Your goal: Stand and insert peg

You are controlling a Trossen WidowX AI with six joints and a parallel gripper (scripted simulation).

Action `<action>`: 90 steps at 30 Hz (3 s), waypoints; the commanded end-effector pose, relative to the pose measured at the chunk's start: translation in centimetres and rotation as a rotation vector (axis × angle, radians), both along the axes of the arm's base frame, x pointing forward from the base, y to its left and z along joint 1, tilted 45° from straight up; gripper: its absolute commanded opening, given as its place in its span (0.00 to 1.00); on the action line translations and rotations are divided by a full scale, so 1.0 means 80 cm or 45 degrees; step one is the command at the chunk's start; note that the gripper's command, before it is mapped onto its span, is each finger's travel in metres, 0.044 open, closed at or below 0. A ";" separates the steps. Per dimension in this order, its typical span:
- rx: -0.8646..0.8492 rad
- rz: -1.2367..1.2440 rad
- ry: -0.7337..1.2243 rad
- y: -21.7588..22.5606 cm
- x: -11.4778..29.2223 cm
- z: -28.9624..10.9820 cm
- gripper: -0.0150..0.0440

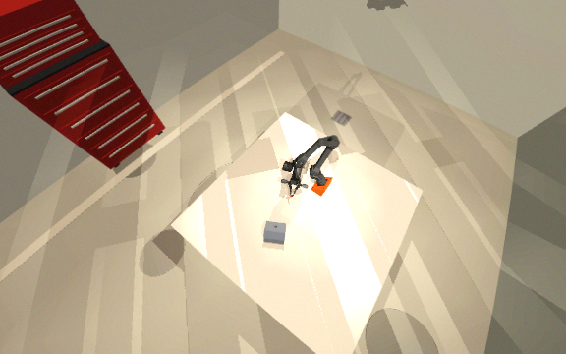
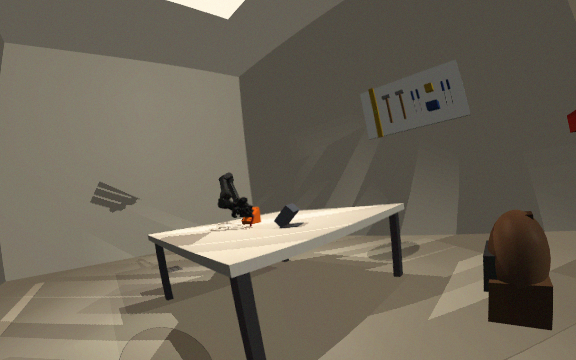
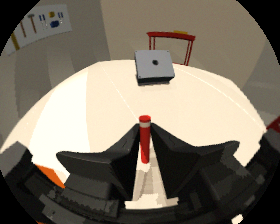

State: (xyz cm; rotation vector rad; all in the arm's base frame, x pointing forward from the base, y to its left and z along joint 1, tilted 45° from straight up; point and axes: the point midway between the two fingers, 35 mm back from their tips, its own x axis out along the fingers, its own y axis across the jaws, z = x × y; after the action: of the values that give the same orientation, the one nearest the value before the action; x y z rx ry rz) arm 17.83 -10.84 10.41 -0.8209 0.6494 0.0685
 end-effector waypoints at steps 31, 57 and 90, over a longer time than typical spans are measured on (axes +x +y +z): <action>0.096 0.218 -0.213 -0.004 -0.024 0.002 0.34; 0.099 0.195 -0.201 -0.007 -0.030 -0.001 0.34; 0.078 0.219 -0.236 -0.008 -0.040 -0.003 0.34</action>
State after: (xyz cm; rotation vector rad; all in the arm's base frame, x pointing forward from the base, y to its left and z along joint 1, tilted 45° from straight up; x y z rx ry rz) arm 14.76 -11.34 10.26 -0.8129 0.3973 0.1662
